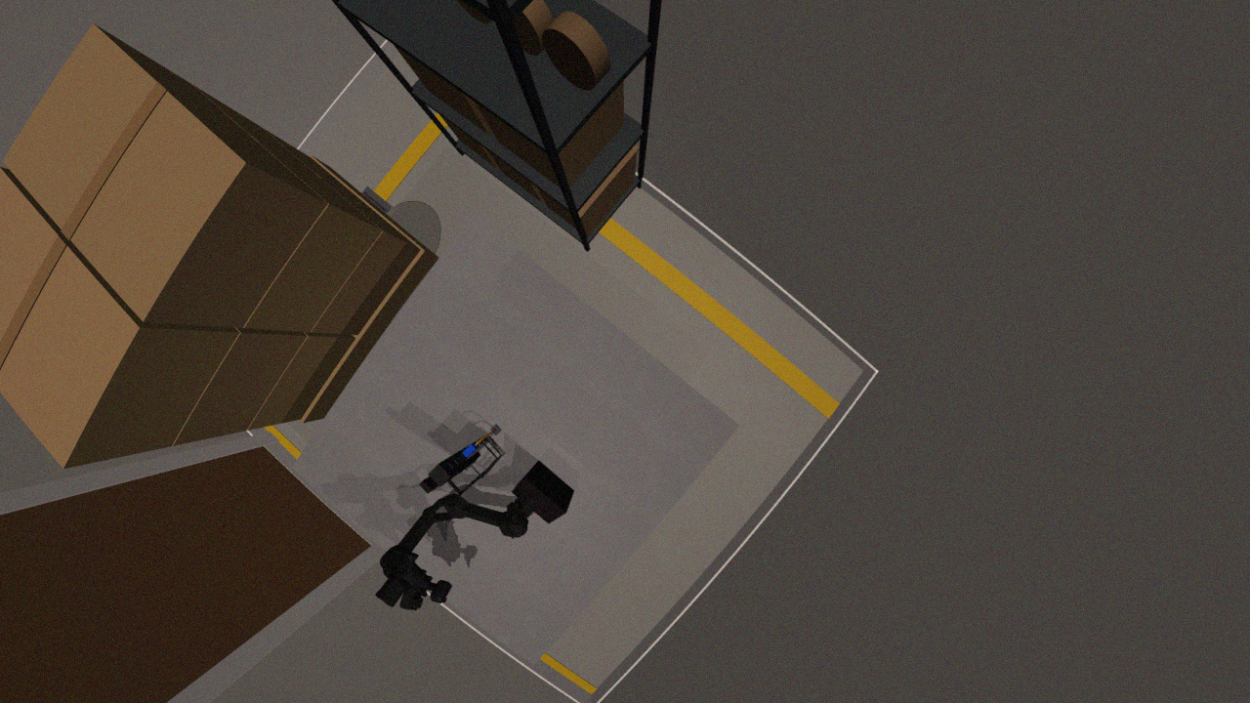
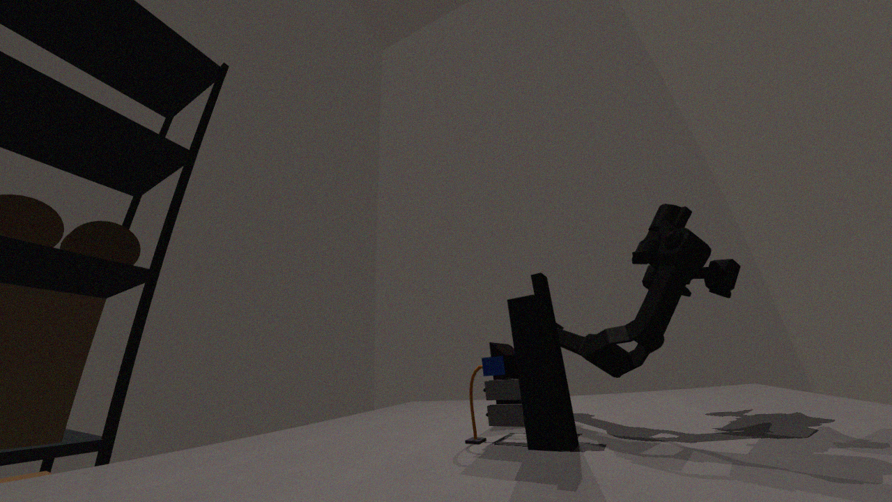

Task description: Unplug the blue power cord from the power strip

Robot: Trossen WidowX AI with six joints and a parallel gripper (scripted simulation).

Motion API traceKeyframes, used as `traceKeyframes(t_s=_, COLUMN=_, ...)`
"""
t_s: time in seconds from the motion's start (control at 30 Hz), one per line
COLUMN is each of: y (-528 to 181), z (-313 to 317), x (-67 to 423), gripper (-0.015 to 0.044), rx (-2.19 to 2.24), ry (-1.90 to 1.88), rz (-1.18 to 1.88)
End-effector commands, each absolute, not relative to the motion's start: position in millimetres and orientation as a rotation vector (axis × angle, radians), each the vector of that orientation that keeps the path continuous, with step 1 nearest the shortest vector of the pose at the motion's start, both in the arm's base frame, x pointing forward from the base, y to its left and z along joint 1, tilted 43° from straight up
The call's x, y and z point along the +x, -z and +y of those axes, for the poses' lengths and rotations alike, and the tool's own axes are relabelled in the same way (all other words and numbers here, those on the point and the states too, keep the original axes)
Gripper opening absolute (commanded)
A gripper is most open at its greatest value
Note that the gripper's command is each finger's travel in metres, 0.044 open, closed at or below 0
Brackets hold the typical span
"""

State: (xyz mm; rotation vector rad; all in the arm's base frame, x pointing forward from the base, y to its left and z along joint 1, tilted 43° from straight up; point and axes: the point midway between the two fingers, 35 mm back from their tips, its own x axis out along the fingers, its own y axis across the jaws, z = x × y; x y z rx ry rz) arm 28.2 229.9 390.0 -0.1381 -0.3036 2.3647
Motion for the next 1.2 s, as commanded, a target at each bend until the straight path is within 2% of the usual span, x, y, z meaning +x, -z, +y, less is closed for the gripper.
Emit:
traceKeyframes(t_s=0.0, y=-390, z=229, x=26, gripper=0.0374, rx=-0.136, ry=-2.372, rz=-0.298)
traceKeyframes(t_s=0.1, y=-396, z=213, x=1, gripper=0.0295, rx=-0.113, ry=-2.485, rz=-0.238)
traceKeyframes(t_s=0.27, y=-408, z=156, x=-63, gripper=0.0164, rx=-0.184, ry=-2.743, rz=-0.325)
traceKeyframes(t_s=0.5, y=-404, z=50, x=-123, gripper=0.0160, rx=-0.370, ry=-3.089, rz=-0.450)
traceKeyframes(t_s=0.7, y=-380, z=-49, x=-138, gripper=0.0160, rx=-0.635, ry=-3.340, rz=-0.591)
traceKeyframes(t_s=0.97, y=-326, z=-170, x=-98, gripper=0.0160, rx=-1.170, ry=-3.531, rz=-0.891)
traceKeyframes(t_s=1.07, y=-303, z=-192, x=-71, gripper=0.0160, rx=-1.433, ry=-3.534, rz=-0.916)
traceKeyframes(t_s=1.17, y=-278, z=-218, x=-39, gripper=0.0160, rx=-1.681, ry=-3.478, rz=-1.081)
